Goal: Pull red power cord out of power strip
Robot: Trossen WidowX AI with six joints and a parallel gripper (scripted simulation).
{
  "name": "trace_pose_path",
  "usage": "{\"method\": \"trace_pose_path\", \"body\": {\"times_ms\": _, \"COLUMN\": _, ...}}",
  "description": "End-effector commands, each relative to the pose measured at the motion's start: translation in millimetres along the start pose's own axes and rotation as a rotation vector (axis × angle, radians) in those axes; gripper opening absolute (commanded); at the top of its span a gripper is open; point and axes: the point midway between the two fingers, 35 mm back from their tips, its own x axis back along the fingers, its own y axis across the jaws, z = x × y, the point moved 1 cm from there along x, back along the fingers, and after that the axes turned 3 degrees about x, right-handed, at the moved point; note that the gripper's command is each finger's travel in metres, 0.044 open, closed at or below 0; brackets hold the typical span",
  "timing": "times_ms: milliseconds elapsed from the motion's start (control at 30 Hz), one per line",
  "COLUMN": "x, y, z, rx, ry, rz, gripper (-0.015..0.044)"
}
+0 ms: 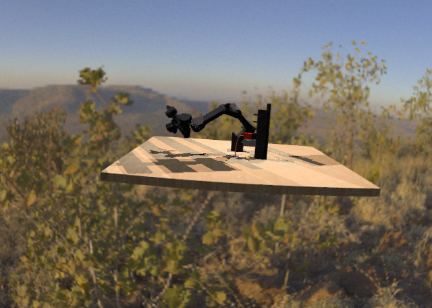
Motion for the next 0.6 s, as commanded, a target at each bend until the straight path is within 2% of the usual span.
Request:
{"method": "trace_pose_path", "body": {"times_ms": 0, "x": 0, "y": 0, "z": 0, "rx": -0.003, "ry": -0.002, "rz": 0.000, "gripper": 0.0374}}
{"method": "trace_pose_path", "body": {"times_ms": 267, "x": -10, "y": -11, "z": 14, "rx": -0.200, "ry": -0.117, "rz": 0.016, "gripper": 0.0164}}
{"method": "trace_pose_path", "body": {"times_ms": 567, "x": -21, "y": -19, "z": 40, "rx": -0.575, "ry": -0.360, "rz": -0.047, "gripper": 0.0160}}
